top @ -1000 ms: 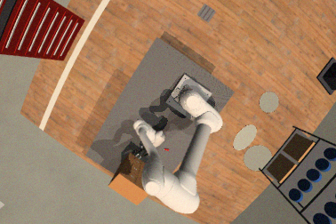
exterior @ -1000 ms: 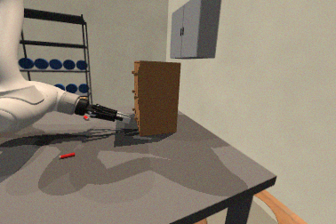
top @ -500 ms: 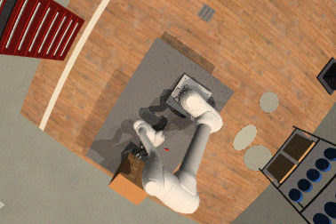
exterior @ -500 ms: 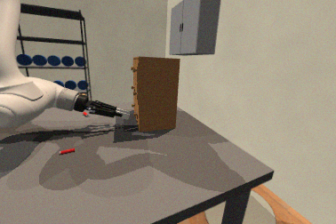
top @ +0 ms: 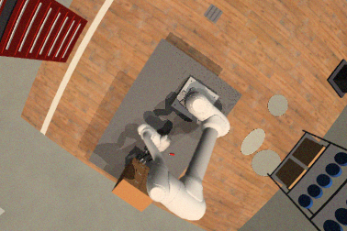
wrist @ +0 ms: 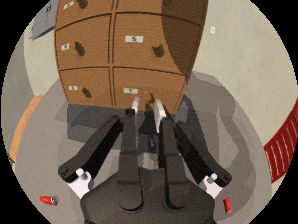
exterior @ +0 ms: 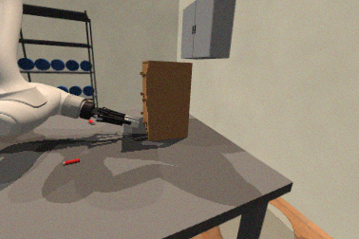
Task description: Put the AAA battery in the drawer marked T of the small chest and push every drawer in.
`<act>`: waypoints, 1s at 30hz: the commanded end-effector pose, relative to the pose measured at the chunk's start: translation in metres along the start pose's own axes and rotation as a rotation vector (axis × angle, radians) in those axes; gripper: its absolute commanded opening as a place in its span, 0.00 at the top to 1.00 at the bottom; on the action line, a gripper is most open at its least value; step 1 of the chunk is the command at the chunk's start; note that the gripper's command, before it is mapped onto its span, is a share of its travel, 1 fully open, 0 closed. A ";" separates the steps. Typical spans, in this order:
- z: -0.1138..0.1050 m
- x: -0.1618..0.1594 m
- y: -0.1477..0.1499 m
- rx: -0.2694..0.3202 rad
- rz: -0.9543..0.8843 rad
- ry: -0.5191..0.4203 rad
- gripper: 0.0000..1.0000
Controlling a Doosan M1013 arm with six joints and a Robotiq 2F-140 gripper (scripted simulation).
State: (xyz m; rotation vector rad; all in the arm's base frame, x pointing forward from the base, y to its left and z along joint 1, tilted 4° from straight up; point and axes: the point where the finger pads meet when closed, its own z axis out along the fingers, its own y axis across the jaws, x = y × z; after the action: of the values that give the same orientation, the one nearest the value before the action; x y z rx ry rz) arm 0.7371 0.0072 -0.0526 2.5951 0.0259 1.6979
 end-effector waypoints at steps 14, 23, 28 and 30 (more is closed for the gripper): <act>0.025 0.009 -0.001 0.001 -0.005 0.000 0.80; 0.031 0.011 -0.001 0.001 -0.005 0.000 0.80; 0.032 0.011 -0.001 0.001 -0.005 0.000 0.80; 0.032 0.011 -0.001 0.001 -0.005 0.000 0.80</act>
State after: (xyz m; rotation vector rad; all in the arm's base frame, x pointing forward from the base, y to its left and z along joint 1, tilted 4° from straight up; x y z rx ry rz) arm 0.7681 0.0064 -0.0540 2.5929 0.0275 1.7006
